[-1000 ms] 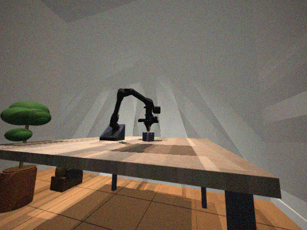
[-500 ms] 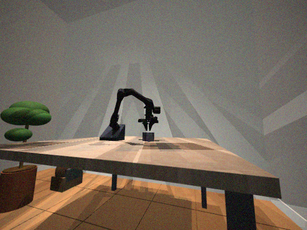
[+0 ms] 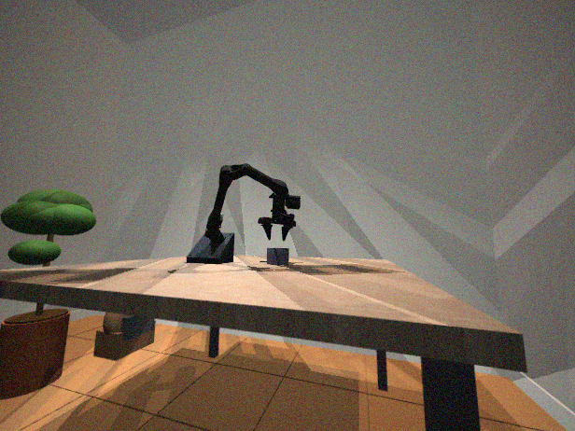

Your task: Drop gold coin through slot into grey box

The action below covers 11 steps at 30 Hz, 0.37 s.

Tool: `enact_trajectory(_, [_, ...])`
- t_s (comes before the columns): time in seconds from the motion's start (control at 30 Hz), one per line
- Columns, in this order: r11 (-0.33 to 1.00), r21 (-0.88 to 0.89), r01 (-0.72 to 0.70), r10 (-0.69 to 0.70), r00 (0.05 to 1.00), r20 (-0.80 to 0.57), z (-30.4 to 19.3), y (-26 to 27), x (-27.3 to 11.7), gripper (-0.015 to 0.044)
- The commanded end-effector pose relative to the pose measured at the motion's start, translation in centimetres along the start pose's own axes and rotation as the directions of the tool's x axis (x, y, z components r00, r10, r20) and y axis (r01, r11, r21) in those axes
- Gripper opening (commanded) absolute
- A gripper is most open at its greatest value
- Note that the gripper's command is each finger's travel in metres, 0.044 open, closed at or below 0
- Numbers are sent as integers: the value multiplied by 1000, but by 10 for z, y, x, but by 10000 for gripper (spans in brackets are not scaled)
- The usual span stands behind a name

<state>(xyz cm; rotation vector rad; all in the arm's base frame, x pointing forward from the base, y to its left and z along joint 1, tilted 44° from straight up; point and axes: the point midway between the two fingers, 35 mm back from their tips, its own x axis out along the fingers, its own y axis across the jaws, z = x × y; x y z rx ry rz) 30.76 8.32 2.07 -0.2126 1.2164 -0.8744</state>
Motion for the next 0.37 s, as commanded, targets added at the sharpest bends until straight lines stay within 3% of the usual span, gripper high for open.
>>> enact_trajectory(0.0, [1000,2,-13,13,1000,9,-1,0,-36,440])
enact_trajectory(0.33, [1000,2,-12,12,1000,9,-1,0,-38,440])
